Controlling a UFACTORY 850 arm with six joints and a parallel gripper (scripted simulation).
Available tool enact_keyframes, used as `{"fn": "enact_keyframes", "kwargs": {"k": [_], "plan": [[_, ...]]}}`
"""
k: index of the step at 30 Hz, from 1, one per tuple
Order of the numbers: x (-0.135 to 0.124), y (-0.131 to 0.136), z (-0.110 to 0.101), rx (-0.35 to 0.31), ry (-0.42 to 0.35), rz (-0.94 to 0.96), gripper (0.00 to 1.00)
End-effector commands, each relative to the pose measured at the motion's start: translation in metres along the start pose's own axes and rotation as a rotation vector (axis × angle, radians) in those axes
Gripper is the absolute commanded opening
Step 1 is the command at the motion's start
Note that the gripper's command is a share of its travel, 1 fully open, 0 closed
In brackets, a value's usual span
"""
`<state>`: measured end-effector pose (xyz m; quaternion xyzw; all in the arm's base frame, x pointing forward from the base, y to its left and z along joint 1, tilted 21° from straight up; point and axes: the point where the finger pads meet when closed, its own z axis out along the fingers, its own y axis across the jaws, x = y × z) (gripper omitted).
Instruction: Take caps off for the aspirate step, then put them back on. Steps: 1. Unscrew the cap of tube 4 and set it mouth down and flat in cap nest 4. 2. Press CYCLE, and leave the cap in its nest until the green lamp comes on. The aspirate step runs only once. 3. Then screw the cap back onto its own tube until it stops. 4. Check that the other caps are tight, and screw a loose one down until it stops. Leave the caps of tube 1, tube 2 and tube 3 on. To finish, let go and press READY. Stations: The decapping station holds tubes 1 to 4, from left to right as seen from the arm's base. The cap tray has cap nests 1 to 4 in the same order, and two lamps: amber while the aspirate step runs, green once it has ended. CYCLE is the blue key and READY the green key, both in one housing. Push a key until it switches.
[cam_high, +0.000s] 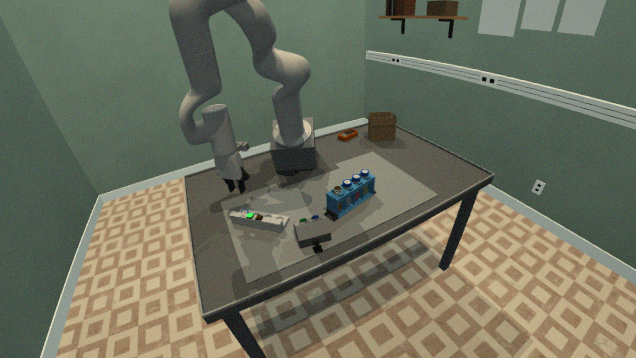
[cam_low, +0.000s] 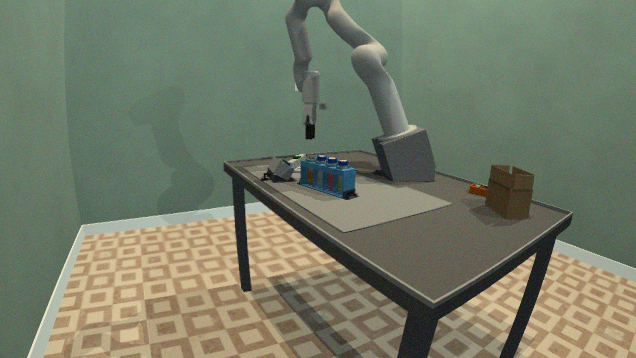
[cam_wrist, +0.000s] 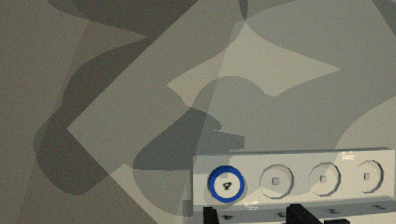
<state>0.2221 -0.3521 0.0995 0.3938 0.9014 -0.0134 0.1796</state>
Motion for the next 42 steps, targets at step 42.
{"fn": "enact_keyframes", "kwargs": {"k": [42], "plan": [[-0.003,-0.001,0.109,0.009,-0.013,-0.001,0.46]]}}
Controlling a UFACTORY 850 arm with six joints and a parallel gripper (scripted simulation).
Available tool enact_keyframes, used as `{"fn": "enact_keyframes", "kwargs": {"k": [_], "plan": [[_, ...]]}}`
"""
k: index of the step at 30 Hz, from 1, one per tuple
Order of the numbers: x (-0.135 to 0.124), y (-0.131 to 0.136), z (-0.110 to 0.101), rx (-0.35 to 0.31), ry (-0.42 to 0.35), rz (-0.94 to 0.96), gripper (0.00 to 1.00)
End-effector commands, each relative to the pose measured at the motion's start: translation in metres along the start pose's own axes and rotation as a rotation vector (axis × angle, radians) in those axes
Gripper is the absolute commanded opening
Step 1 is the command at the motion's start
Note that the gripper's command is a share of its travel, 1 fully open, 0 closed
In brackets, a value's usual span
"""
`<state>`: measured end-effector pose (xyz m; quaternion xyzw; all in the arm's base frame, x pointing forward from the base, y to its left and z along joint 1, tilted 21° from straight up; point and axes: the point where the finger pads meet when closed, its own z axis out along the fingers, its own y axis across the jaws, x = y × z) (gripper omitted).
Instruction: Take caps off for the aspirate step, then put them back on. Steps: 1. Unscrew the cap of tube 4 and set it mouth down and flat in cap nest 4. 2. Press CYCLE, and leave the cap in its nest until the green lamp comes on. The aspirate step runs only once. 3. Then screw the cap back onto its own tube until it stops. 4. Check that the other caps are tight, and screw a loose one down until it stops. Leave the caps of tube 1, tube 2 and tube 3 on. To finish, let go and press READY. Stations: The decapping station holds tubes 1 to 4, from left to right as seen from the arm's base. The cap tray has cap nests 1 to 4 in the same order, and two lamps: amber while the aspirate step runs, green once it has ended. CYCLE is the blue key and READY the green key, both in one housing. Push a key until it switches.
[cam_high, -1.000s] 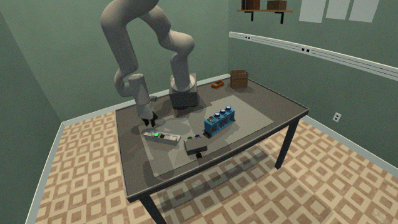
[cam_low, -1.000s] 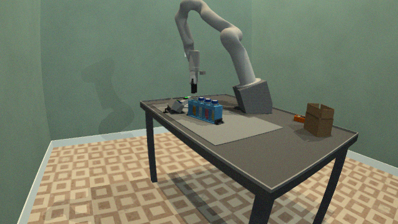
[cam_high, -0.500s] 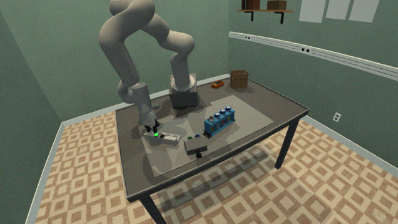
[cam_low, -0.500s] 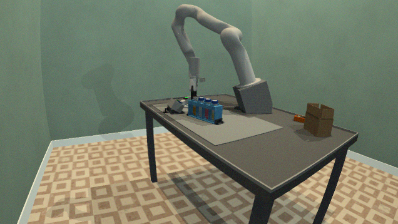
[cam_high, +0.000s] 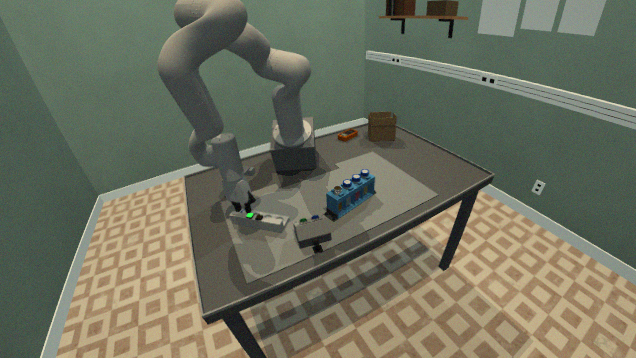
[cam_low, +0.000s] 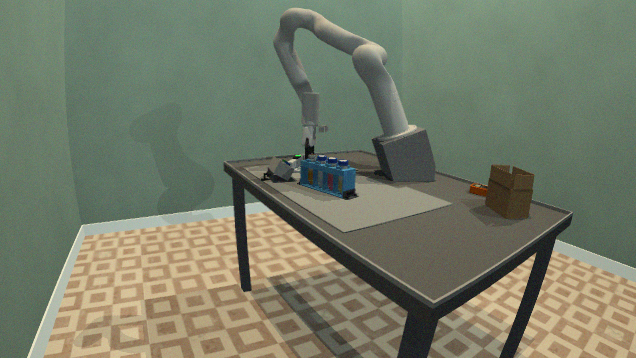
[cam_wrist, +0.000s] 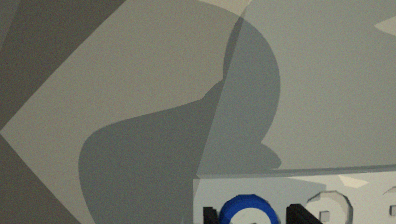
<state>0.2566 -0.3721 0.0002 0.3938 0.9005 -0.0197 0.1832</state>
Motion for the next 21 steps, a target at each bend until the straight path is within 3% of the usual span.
{"fn": "enact_keyframes", "kwargs": {"k": [1,18,19,21], "plan": [[-0.0001,-0.0002,0.0023,0.000,-0.001,0.000,0.46],[0.0001,-0.0002,0.0073,0.000,-0.001,0.000,0.46],[0.0001,-0.0002,0.0073,0.000,-0.001,0.000,0.00],[0.0001,-0.0002,0.0073,0.000,-0.001,0.000,0.00]]}}
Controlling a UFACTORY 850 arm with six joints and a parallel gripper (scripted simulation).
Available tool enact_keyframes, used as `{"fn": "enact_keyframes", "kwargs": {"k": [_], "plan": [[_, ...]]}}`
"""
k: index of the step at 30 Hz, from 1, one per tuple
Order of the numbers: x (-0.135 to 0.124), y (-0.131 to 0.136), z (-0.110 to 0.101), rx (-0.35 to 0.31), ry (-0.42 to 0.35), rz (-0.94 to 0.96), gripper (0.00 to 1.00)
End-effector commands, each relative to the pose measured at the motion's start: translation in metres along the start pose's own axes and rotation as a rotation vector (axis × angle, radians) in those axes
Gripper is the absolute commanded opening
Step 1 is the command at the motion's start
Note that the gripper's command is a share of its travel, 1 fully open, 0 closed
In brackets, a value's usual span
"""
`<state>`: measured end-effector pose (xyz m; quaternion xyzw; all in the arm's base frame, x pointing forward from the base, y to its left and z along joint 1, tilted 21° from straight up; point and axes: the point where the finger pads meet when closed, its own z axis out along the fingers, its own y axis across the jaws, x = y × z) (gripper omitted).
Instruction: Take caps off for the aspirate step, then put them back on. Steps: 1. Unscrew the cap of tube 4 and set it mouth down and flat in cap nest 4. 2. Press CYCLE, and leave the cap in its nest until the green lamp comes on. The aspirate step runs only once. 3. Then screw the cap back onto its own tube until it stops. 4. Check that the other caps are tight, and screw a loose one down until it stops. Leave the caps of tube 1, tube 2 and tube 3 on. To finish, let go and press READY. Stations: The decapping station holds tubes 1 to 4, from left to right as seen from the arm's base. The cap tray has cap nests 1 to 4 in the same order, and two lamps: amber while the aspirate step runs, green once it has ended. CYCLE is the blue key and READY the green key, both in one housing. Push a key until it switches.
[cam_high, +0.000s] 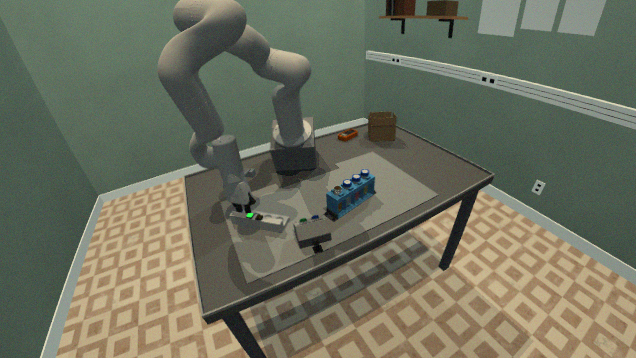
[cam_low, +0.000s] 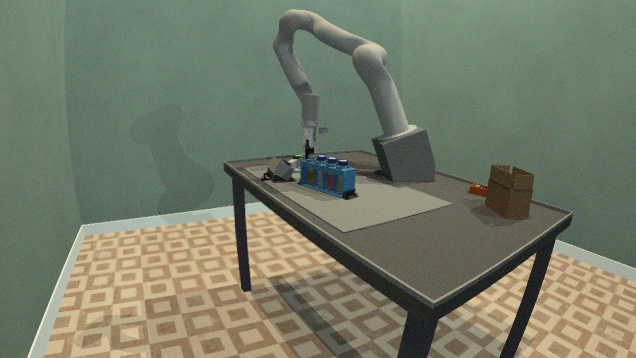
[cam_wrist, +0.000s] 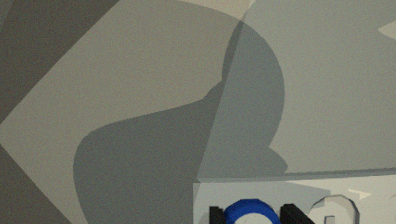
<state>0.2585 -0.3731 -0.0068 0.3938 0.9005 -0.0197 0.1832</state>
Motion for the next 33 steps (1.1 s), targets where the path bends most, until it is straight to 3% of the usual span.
{"fn": "enact_keyframes", "kwargs": {"k": [1,12,33], "plan": [[0.000,0.000,0.000,0.000,-0.001,0.000,0.00],[0.000,0.000,0.000,0.000,-0.001,0.000,0.00],[0.000,0.000,-0.095,0.000,-0.001,0.000,0.00]]}}
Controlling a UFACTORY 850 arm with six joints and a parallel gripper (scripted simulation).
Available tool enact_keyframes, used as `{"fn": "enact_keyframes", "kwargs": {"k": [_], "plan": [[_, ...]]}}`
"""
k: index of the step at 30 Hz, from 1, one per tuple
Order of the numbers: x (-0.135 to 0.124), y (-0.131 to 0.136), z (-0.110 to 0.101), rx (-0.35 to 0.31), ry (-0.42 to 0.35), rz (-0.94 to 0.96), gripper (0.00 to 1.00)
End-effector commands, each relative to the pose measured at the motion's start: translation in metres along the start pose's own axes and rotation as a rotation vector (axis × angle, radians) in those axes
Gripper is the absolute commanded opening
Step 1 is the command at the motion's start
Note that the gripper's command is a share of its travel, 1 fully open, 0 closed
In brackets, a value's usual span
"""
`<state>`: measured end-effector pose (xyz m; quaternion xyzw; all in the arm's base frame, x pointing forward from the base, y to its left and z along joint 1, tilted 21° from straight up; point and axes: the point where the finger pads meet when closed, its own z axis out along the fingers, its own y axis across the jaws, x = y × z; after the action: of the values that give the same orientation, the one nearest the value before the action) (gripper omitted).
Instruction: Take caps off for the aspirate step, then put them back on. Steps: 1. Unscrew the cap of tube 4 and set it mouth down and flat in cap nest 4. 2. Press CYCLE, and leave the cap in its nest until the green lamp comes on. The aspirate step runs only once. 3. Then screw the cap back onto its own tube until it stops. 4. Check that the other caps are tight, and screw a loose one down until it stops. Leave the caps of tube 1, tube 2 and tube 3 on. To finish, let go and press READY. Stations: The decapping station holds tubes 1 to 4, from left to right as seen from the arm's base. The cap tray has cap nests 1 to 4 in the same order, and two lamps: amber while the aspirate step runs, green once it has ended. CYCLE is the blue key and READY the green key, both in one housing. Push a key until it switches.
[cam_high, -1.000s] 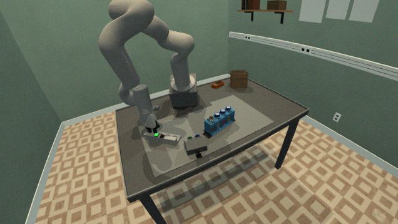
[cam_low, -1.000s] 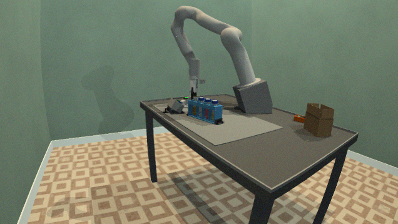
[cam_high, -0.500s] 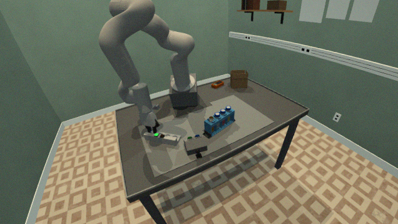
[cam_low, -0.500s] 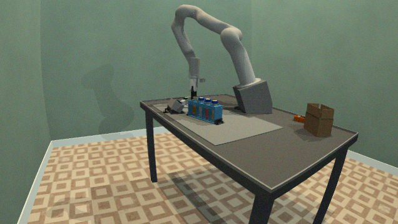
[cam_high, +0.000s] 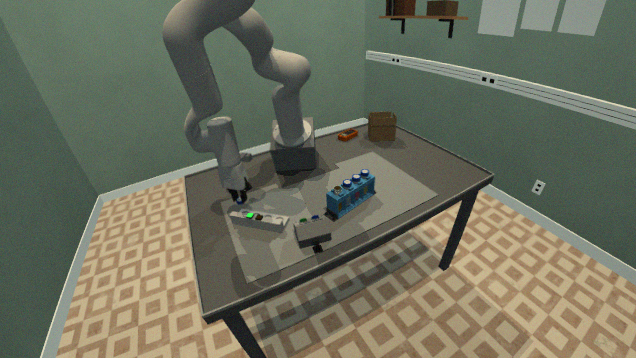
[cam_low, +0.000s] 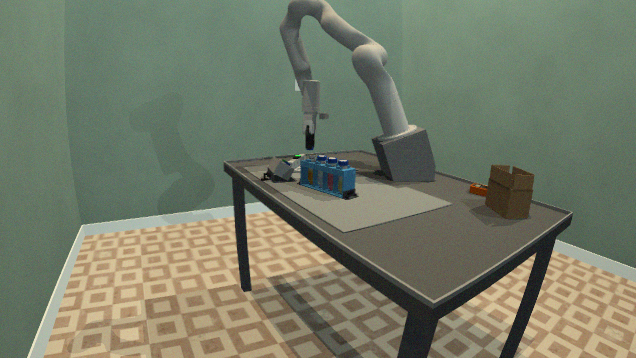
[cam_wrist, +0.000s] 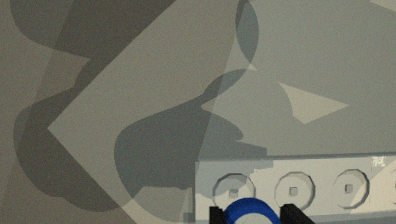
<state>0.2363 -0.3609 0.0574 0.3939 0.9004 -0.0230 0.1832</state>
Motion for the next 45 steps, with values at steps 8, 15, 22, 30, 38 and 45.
{"fn": "enact_keyframes", "kwargs": {"k": [8,15,22,30,38,45], "plan": [[-0.001,0.000,-0.056,-0.005,0.002,0.001,0.00],[-0.001,0.000,-0.070,-0.005,0.002,0.001,0.00],[0.006,0.024,-0.071,-0.005,0.002,0.187,0.00],[0.018,0.064,-0.071,-0.006,0.002,0.187,0.00],[0.029,0.104,-0.071,-0.006,0.002,0.187,0.00],[0.039,0.136,-0.071,-0.006,0.002,0.187,0.00]]}}
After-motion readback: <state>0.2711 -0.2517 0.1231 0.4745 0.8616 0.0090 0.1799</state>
